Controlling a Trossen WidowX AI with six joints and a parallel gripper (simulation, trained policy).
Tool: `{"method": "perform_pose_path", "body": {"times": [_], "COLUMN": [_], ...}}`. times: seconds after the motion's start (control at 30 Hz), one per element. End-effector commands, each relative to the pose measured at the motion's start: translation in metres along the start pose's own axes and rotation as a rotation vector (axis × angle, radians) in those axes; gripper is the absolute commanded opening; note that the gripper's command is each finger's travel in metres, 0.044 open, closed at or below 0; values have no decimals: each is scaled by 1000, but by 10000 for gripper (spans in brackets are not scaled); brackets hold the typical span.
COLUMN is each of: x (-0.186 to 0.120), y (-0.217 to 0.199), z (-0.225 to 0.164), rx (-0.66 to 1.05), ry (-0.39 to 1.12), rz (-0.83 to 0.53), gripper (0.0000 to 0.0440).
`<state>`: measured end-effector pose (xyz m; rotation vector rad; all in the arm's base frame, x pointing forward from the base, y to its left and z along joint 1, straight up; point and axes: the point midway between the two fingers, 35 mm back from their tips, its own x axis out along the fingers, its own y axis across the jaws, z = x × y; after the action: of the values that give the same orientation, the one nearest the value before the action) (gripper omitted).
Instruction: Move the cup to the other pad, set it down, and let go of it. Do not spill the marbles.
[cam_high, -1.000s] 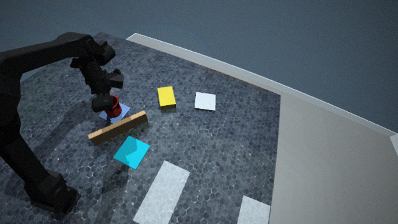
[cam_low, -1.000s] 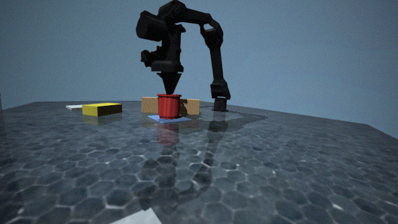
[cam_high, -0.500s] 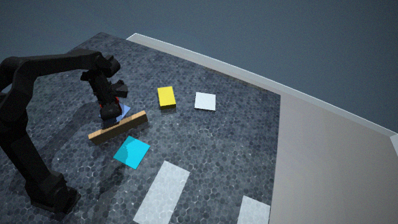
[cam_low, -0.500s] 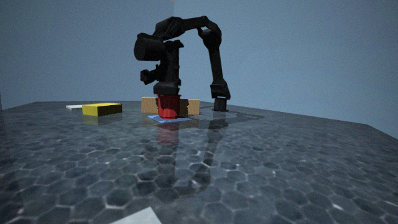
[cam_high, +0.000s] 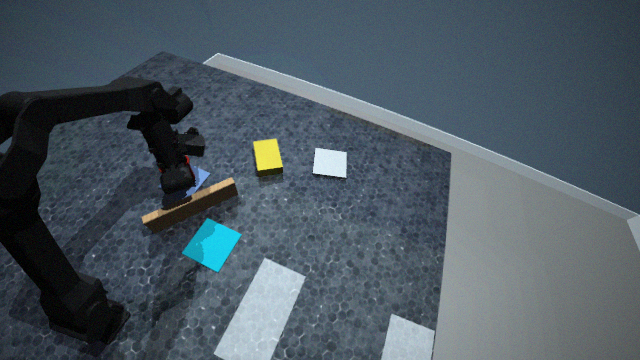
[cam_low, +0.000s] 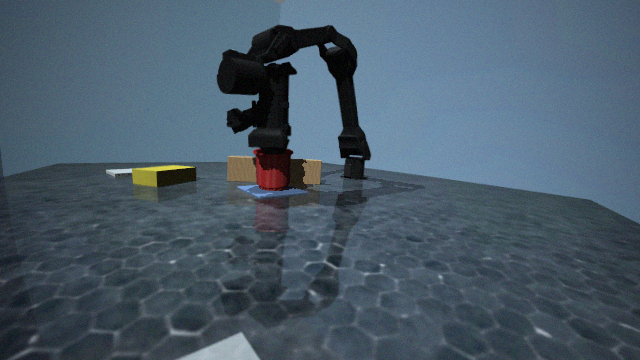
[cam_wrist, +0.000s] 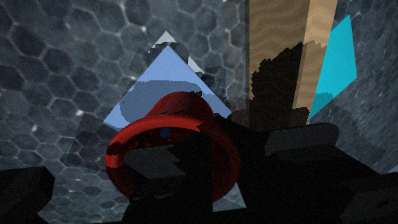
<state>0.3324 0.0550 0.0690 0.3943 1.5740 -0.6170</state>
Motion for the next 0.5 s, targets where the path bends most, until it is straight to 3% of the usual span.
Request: {"method": "perform_pose_path", "body": {"times": [0.0,0.47], "x": [-3,-36], "y": [-4,-22], "z": [-1,-3], "rx": [12,93], "ry": [2,-3], "rz": [-7,20], "gripper": [0,0]}}
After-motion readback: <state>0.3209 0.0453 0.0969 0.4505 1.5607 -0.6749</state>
